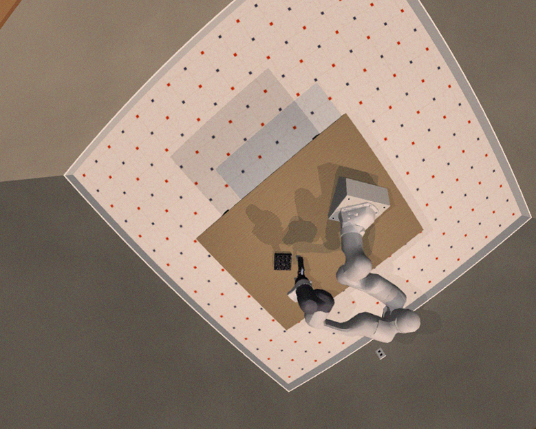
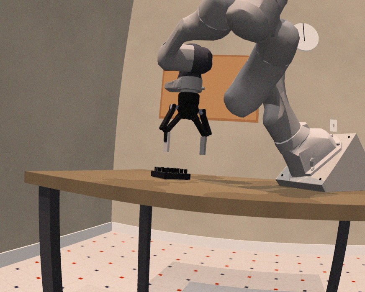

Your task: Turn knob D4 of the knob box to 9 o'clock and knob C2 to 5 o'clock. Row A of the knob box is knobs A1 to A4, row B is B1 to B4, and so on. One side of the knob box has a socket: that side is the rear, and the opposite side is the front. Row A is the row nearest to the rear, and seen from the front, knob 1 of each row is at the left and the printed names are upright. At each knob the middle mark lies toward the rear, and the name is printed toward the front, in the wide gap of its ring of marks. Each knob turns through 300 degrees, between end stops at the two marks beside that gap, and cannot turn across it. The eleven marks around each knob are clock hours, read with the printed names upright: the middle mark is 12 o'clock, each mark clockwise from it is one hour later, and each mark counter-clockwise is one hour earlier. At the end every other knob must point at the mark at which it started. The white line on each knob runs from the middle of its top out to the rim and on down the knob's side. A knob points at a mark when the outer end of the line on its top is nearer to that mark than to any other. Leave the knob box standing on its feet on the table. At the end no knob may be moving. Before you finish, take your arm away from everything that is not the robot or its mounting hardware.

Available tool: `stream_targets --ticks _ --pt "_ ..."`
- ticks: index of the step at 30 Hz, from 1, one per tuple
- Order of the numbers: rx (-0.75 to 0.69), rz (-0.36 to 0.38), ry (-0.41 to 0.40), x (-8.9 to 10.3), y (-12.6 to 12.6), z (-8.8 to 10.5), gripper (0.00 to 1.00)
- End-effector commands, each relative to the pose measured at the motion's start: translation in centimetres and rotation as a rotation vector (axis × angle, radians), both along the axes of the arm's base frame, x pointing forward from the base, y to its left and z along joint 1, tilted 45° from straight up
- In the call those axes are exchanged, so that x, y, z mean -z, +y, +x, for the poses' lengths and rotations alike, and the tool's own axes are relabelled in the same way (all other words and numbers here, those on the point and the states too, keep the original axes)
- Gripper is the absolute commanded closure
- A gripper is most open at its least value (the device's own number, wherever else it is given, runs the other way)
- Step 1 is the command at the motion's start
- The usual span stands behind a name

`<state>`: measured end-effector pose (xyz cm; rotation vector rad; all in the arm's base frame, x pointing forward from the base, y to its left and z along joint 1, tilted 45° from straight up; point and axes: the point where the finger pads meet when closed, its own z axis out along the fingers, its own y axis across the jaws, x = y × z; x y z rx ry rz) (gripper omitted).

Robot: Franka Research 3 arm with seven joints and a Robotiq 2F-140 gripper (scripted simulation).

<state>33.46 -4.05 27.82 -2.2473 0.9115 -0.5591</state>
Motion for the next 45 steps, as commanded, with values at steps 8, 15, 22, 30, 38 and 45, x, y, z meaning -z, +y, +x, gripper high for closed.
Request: stream_targets --ticks 8,15,22,30,38,45 --pt "0.182 0.160 0.109 -0.4 0.2 0.2 0.00" --pt "0.262 0.228 0.155 -0.5 0.0 0.4 0.00" --pt "0.338 0.291 0.199 -0.7 -0.1 0.5 0.00" --pt "0.429 0.368 0.252 -0.9 -0.3 0.7 0.00" --pt "0.516 0.441 0.302 -1.1 -0.4 0.9 0.00" --pt "0.595 0.507 0.348 -1.2 -0.6 1.0 0.00"
